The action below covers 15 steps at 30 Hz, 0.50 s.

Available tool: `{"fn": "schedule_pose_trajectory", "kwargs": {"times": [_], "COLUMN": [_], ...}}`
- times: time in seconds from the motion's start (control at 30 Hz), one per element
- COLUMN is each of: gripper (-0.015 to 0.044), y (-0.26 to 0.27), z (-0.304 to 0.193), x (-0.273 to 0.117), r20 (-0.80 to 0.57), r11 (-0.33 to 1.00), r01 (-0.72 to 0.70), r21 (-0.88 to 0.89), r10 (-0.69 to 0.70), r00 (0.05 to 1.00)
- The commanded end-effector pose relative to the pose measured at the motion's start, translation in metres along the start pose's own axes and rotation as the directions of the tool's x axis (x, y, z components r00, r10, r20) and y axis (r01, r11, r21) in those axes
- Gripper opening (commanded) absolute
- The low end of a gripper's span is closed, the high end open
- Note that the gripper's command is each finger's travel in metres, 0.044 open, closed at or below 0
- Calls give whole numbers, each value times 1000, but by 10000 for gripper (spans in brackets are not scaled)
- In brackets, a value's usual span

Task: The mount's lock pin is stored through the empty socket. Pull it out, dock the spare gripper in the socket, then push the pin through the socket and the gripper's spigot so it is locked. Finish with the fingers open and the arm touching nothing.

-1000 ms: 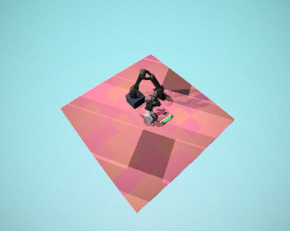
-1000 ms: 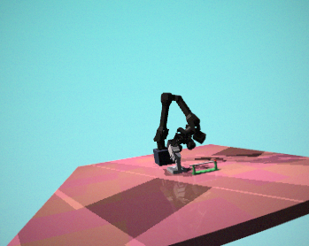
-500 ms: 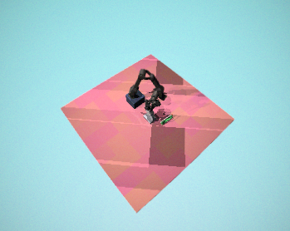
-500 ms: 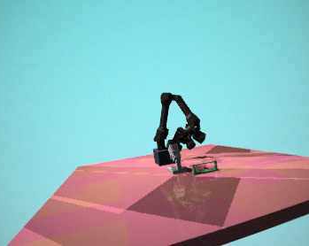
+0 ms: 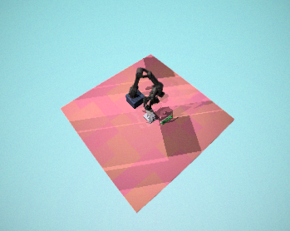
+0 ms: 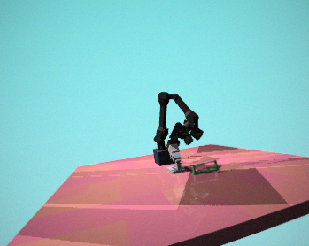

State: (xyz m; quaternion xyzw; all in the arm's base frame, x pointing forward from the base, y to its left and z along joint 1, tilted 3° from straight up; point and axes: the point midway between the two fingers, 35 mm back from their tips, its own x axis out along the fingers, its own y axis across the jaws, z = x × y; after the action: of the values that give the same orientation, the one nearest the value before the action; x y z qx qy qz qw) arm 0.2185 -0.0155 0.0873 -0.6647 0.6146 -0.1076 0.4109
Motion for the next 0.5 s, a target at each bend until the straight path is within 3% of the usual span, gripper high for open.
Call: {"fn": "schedule_pose_trajectory", "kwargs": {"times": [0.0, 0.47], "gripper": [440, 440], "y": [0, 0], "z": [-8, -37], "x": [-5, -22], "r20": [1, -9], "r11": [1000, 1000], "r01": [-1, 7], "r21": [1, -17], "r10": [1, -7], "r00": [1000, 1000]}}
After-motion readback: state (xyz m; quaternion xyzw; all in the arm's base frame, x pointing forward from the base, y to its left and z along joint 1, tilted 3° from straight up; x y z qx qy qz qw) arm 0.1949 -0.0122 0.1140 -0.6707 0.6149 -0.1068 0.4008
